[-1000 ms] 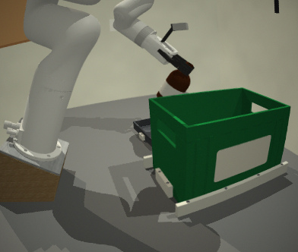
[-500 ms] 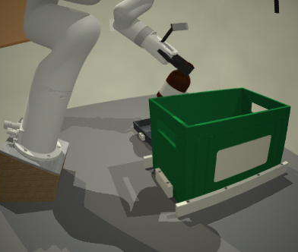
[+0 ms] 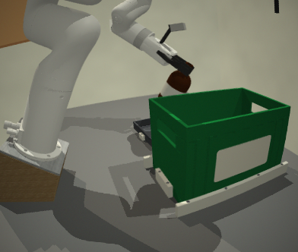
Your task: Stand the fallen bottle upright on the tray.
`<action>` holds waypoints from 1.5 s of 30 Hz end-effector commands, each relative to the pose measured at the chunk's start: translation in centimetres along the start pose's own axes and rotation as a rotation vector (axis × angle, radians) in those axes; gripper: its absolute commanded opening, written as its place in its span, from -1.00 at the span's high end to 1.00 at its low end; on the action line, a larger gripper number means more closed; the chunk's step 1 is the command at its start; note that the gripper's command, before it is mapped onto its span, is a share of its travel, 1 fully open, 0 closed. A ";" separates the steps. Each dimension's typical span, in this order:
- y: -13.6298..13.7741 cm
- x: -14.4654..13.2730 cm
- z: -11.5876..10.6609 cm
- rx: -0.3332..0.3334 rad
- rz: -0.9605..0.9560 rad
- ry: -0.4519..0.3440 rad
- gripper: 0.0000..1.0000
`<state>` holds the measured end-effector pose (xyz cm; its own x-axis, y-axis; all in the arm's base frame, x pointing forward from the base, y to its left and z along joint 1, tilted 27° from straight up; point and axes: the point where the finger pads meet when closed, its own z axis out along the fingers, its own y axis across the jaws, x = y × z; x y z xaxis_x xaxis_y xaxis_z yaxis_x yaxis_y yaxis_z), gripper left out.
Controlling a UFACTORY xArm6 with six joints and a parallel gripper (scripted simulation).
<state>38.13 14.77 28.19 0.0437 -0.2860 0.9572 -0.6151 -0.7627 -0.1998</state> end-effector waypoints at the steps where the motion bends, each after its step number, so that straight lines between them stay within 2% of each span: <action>1: -0.1 0.1 0.0 0.000 0.003 0.030 1.00; 17: -0.1 0.1 -0.2 0.004 0.005 0.114 1.00; 45: -0.1 0.1 -0.2 0.005 0.005 0.127 1.00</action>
<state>38.05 14.92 28.24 -0.0550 -0.2146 0.9751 -0.6117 -0.7646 -0.2028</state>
